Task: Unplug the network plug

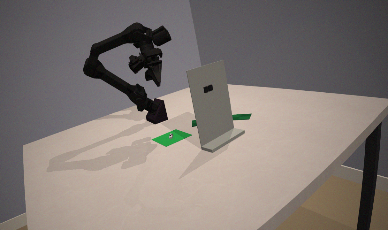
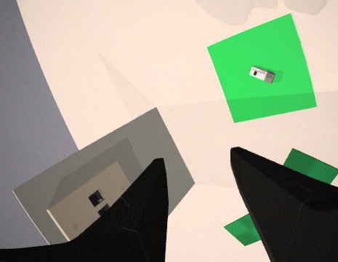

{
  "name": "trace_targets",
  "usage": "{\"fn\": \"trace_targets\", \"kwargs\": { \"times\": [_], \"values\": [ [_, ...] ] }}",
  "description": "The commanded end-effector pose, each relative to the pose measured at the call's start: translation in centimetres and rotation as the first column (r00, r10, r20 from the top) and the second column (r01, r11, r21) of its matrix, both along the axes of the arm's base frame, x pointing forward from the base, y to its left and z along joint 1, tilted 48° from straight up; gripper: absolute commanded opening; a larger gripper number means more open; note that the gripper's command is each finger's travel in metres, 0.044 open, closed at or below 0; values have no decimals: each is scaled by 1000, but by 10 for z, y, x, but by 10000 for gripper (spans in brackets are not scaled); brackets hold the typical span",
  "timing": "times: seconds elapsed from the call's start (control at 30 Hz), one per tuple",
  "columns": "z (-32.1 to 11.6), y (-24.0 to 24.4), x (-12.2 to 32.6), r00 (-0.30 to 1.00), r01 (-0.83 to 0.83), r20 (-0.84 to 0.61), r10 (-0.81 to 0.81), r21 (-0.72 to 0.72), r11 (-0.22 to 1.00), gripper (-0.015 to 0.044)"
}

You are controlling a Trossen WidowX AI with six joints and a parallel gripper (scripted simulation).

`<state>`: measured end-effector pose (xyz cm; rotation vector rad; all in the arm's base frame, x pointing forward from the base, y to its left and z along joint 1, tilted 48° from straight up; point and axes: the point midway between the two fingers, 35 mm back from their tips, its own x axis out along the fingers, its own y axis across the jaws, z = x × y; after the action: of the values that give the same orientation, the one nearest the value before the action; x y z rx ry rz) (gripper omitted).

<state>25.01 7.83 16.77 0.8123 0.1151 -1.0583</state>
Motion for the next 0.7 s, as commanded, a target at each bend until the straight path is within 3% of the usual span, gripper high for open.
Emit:
{"fn": "trace_targets", "kwargs": {
  "times": [0.0, 0.07, 0.43, 0.67],
  "values": [
    [8, 8, -2, 1000, 4, 1, -4, 0, 1000, 156],
    [9, 9, -2, 1000, 5, 1, -5, 0, 1000, 156],
    [9, 9, -2, 1000, 5, 1, -5, 0, 1000, 440],
    [9, 9, -2, 1000, 5, 1, -5, 0, 1000, 440]
  ]
}}
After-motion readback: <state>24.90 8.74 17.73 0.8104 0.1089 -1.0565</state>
